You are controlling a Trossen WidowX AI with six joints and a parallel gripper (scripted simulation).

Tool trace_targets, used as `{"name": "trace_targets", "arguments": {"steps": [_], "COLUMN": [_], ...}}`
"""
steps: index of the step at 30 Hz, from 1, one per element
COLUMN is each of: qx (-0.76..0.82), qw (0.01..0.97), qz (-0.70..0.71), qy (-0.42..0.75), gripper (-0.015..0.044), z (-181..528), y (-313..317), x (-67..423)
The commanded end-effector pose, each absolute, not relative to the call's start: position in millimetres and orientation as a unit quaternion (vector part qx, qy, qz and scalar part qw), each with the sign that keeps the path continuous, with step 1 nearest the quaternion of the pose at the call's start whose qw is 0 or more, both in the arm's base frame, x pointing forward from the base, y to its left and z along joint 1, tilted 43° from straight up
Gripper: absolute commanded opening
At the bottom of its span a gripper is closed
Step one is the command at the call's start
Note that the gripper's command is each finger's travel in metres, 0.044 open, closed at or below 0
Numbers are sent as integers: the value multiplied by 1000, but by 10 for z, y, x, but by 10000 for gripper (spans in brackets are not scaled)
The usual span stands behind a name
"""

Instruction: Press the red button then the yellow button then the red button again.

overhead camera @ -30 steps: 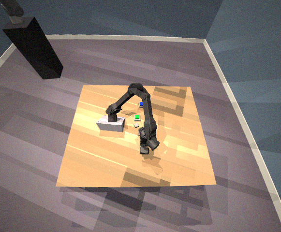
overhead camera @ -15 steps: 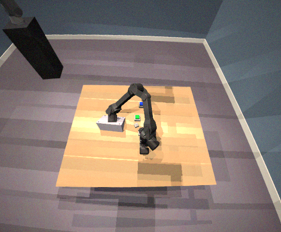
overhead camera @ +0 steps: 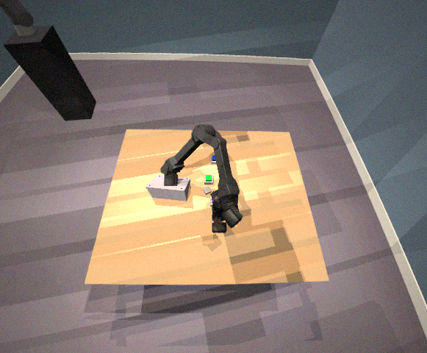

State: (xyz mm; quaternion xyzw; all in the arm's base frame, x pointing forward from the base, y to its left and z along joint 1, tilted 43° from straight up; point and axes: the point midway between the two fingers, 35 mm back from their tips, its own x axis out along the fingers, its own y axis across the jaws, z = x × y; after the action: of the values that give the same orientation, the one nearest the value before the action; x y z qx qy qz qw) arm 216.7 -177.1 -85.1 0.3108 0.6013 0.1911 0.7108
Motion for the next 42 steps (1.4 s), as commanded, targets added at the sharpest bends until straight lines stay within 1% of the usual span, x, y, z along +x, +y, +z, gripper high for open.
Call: {"name": "trace_targets", "arguments": {"steps": [1, 5, 9, 12, 19, 23, 26, 33, 38, 42], "qx": [308, 308, 308, 308, 307, 309, 311, 311, 312, 312], "qw": [711, 711, 711, 710, 712, 711, 710, 710, 710, 710], "qz": [191, 191, 191, 185, 176, 186, 194, 195, 196, 196], "qy": [603, 603, 603, 606, 607, 603, 601, 601, 600, 600], "gripper": [20, 20, 20, 20, 20, 20, 20, 20, 20, 20], "z": [-688, -391, -381, -229, 585, 1058, 1262, 1277, 867, 850], "y": [-1939, -2183, -2177, -2081, -1366, -824, -565, -505, -134, -116], "x": [2130, 2039, 2049, 2190, 2749, 2890, 2900, 2906, 3021, 3023]}}
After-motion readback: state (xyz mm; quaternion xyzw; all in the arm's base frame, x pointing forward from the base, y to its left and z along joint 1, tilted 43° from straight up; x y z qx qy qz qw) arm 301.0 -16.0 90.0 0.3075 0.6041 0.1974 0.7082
